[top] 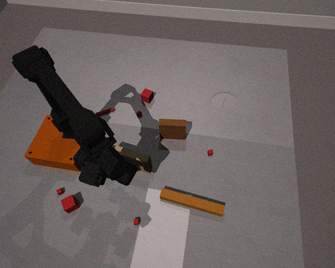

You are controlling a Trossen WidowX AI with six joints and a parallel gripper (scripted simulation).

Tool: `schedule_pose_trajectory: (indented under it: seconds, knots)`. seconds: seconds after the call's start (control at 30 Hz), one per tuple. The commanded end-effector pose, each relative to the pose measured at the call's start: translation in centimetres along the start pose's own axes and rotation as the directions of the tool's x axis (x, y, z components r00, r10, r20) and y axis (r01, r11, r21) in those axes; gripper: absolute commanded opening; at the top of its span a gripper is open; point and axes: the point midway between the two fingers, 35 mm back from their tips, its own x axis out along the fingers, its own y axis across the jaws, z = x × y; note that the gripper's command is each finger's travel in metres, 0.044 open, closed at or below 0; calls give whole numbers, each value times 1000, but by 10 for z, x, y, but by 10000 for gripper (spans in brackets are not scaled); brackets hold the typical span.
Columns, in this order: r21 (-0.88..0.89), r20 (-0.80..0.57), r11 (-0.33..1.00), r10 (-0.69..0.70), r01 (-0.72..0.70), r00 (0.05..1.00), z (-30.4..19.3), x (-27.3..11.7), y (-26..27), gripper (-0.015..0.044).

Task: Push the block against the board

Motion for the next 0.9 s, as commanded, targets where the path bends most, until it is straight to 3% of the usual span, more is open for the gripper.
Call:
schedule_pose_trajectory:
  seconds: [0.0, 0.23, 0.4, 0.87]
  knots:
    - [-86, -76, 996, 3, -10, 997, -52, -11, 11, 0]
    - [-101, -88, 995, 0, -9, 996, -61, -10, 11, 0]
    - [-101, -88, 995, 0, -9, 996, -65, 38, 11, 0]
    - [-101, -89, 995, 0, -9, 996, -70, 37, 11, 0]
